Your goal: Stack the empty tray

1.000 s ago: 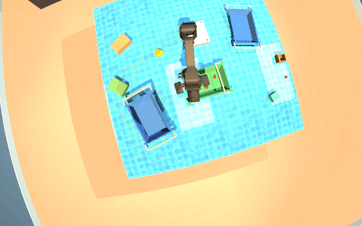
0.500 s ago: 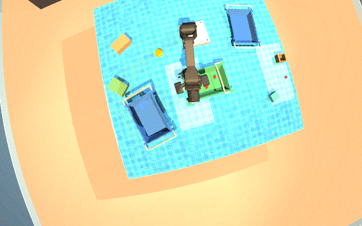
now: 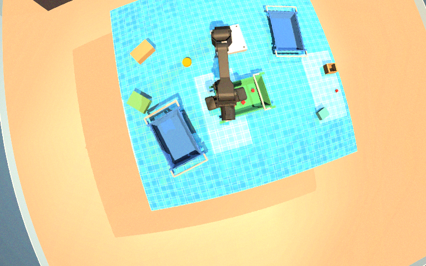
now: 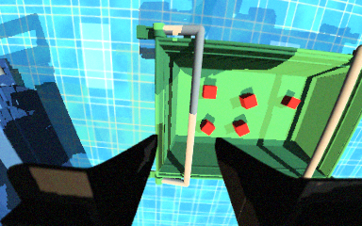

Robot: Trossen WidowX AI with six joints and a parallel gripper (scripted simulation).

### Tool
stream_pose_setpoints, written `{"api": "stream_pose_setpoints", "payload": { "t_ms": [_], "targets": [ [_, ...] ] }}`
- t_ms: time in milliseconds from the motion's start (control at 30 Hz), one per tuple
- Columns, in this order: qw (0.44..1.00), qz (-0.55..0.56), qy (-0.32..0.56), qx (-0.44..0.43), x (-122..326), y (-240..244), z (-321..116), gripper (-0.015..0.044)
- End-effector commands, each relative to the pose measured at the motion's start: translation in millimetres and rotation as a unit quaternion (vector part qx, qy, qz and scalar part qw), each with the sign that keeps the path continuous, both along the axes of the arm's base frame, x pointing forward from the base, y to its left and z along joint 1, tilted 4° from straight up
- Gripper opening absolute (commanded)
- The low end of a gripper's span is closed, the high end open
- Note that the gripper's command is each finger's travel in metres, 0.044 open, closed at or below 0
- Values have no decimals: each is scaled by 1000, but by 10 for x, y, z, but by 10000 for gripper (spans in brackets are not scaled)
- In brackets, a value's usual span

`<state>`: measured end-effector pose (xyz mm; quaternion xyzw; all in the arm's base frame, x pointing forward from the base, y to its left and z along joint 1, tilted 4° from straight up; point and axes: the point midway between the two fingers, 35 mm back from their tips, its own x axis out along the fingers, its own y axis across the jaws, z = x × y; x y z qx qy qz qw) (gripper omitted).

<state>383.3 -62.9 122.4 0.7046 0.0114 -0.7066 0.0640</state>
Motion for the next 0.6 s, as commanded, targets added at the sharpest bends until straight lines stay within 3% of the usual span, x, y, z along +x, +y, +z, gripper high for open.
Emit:
{"api": "stream_pose_setpoints", "payload": {
  "t_ms": [0, 133, 167, 367, 567],
  "targets": [
    [1000, 1, -11, -2, 23, 21, 323, 341],
    [1000, 4, -16, -3, -28, 59, 710, 440],
    [1000, 12, -9, -1, 6, 68, 467, 440],
    [971, 239, 4, 5, -94, 1068, 354, 440],
    [880, 475, 18, 11, -507, 2063, 222, 440]
  ]
}}
